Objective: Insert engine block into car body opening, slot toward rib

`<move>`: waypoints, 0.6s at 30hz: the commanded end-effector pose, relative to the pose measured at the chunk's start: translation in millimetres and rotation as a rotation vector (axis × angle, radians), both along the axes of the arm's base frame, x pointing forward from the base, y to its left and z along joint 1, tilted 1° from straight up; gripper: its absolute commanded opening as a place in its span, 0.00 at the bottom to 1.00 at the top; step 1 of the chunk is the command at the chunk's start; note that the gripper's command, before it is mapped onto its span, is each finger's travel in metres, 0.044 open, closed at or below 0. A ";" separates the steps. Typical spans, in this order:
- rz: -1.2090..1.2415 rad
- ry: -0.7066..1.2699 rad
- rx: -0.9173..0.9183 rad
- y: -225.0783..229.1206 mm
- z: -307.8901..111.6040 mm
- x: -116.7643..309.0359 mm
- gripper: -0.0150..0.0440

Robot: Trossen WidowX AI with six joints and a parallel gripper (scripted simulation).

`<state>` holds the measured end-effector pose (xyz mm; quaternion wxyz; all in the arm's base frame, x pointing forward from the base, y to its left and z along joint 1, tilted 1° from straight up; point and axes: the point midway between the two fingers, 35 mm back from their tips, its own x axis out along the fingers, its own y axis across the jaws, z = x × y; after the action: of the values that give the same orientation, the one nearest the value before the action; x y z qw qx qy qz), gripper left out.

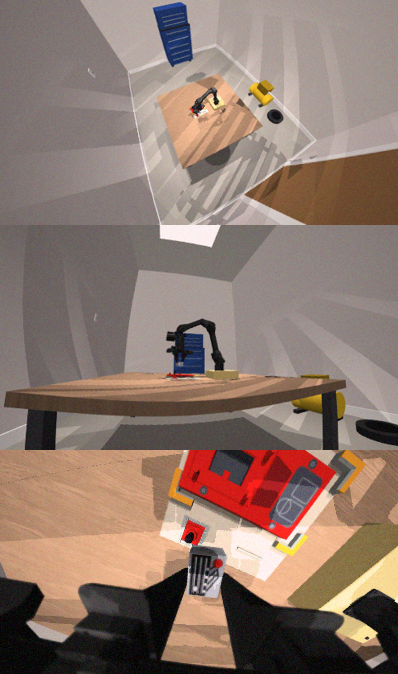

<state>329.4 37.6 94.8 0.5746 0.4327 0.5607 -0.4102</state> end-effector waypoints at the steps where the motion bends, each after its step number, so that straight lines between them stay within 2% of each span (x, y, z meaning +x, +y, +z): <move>1: 0.125 0.007 -0.001 -11.6 -7.4 4.0 0.25; 18: 0.580 0.001 -0.020 -56.0 -23.1 14.8 0.25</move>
<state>342.2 -7.3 78.3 0.6621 0.2804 0.6424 -0.2651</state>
